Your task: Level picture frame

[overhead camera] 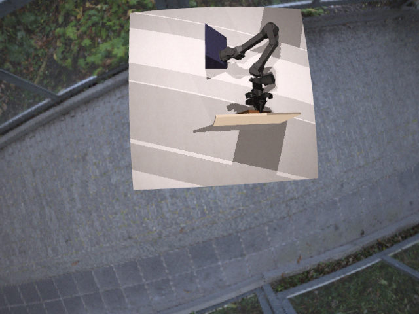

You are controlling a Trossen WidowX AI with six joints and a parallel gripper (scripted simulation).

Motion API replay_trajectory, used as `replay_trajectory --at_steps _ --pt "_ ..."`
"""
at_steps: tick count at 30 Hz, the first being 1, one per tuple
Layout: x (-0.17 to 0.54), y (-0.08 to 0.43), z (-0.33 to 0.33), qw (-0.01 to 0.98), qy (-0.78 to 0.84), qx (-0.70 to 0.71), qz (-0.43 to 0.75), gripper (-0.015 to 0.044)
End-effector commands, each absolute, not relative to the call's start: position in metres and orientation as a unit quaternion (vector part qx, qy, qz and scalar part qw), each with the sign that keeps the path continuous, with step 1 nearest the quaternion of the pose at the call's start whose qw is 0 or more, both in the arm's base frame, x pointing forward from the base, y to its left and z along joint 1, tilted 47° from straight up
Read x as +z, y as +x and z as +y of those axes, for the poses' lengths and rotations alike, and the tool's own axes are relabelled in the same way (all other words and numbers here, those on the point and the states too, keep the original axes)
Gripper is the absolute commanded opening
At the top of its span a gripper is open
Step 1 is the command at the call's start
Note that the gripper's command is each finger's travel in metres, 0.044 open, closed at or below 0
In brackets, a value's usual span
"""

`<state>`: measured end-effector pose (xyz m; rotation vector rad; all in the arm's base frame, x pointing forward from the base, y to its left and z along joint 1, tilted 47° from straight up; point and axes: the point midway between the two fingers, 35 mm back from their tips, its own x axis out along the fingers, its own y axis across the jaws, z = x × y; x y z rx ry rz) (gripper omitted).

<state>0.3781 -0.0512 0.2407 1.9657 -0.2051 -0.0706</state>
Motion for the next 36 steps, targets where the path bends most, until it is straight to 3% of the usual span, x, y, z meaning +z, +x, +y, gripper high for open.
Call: replay_trajectory --at_steps 1,36 --pt "0.2420 0.3780 -0.0522 0.550 0.830 -0.028 -0.089 0.0000" --pt "0.2396 0.3771 -0.0583 0.551 0.830 -0.029 -0.089 0.0000"
